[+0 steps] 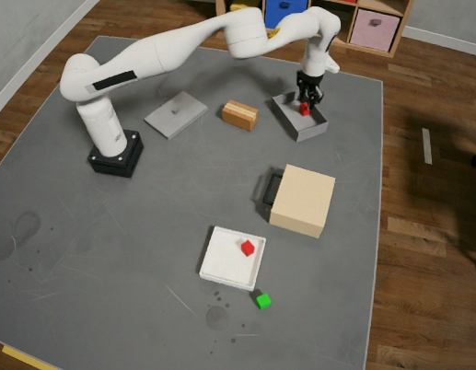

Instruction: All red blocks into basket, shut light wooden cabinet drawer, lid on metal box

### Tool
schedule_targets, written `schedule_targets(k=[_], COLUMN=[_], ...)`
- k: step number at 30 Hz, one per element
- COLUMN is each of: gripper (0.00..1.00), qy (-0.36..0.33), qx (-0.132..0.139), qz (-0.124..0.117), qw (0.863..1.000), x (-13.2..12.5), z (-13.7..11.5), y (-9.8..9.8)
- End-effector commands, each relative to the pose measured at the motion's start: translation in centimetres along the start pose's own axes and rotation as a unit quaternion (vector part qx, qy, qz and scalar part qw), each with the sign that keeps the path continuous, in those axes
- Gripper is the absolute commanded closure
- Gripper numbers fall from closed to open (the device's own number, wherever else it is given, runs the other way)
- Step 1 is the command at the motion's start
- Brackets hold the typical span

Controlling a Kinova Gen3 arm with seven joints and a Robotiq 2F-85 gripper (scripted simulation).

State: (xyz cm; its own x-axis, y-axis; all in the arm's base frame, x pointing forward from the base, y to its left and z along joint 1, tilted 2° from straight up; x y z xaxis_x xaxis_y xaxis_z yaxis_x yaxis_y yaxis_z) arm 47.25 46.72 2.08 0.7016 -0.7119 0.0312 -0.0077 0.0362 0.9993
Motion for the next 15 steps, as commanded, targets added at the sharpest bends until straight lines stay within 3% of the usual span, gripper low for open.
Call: schedule_targets(k=[1,15], gripper=[0.41,0.41], qy=[0.000,0.000], qx=[0.001,0.001], qz=[0.000,0.000], qw=[1.000,1.000], x=[0.00,0.00], z=[-0.06,-0.07], y=[-0.01,-0.86])
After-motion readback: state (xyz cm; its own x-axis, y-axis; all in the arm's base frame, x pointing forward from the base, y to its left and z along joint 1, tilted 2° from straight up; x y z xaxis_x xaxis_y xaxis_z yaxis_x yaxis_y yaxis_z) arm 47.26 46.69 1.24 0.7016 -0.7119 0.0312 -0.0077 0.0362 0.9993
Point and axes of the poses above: the point where the finger pads meet when closed, its own y axis back along the fingers, its own x axis across the jaws, z = x × y, the point moved 5 cm from there along y, back along the fingers, and after that the axes turned 6 degrees about -y, right-handed, at the moved point
